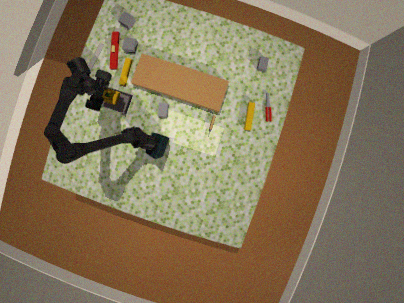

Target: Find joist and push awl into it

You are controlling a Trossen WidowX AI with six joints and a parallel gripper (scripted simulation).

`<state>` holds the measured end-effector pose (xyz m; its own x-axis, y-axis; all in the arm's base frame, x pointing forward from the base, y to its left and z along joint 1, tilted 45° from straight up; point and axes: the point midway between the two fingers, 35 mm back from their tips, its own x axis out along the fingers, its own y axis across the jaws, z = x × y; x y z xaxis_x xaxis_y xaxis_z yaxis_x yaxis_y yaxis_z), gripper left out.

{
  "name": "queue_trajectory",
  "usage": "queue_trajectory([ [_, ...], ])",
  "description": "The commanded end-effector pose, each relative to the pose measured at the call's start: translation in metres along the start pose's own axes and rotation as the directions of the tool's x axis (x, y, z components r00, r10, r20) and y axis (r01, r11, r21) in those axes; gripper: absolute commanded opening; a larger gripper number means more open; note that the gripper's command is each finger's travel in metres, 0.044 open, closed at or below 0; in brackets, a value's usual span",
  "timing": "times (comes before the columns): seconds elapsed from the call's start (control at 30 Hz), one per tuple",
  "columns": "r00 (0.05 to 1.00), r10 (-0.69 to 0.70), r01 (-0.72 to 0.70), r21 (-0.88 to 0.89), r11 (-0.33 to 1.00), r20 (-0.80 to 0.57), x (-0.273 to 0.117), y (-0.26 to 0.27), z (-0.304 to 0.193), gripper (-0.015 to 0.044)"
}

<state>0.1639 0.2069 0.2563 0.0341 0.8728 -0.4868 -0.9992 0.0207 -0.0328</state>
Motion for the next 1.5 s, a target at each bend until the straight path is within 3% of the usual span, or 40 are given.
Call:
queue_trajectory([
  [0.0,1.0,-0.003,0.003,0.004,1.0,-0.003,0.006,-0.002,-0.002,0.0],
  [1.47,1.0,-0.006,0.006,0.007,1.0,0.011,0.067,0.002,-0.018,0.0],
])
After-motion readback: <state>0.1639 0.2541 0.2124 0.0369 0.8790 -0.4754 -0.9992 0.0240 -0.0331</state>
